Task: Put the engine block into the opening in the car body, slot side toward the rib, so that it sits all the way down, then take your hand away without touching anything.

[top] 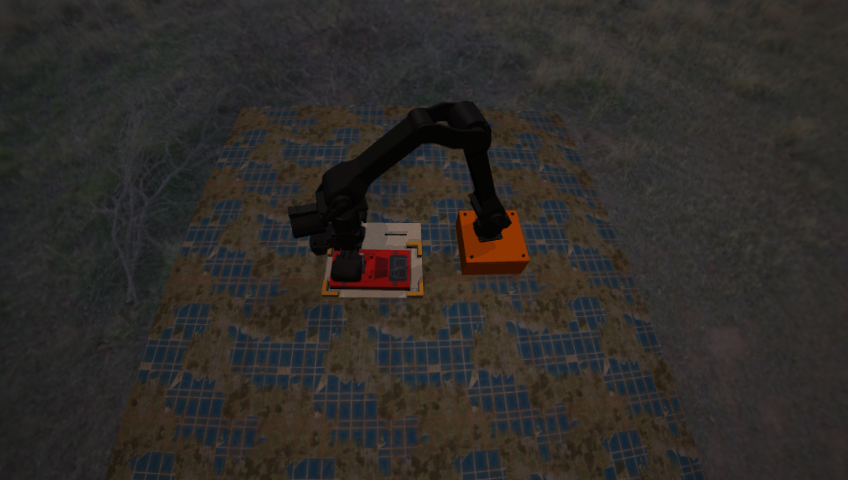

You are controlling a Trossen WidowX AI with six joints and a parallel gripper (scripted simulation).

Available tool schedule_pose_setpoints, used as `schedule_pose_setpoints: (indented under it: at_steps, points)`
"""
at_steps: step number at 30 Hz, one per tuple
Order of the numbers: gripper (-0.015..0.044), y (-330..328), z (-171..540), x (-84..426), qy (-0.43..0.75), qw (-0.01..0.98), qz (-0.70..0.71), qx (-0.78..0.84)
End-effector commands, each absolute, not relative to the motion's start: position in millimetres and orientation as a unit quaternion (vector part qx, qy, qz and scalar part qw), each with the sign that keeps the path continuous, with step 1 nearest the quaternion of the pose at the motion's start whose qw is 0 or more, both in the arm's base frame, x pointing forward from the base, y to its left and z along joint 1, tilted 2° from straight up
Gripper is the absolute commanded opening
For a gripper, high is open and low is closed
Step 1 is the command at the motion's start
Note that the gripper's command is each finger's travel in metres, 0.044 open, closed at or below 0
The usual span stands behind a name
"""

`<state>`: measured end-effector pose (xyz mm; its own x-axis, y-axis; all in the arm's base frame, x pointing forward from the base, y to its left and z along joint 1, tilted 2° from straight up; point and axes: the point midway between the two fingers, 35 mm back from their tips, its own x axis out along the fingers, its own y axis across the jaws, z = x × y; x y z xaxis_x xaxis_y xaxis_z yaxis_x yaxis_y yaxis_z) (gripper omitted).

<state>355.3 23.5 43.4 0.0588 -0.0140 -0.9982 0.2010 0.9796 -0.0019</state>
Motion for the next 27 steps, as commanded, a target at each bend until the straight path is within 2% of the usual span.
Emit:
schedule_pose_setpoints:
  at_steps: [1,27]
  points:
    - [0.0158,22.7,40.8,354.9,0.683,0.723,-0.079,0.070]
    - [0.0158,22.6,37.2,355.0,0.683,0.723,-0.077,0.068]
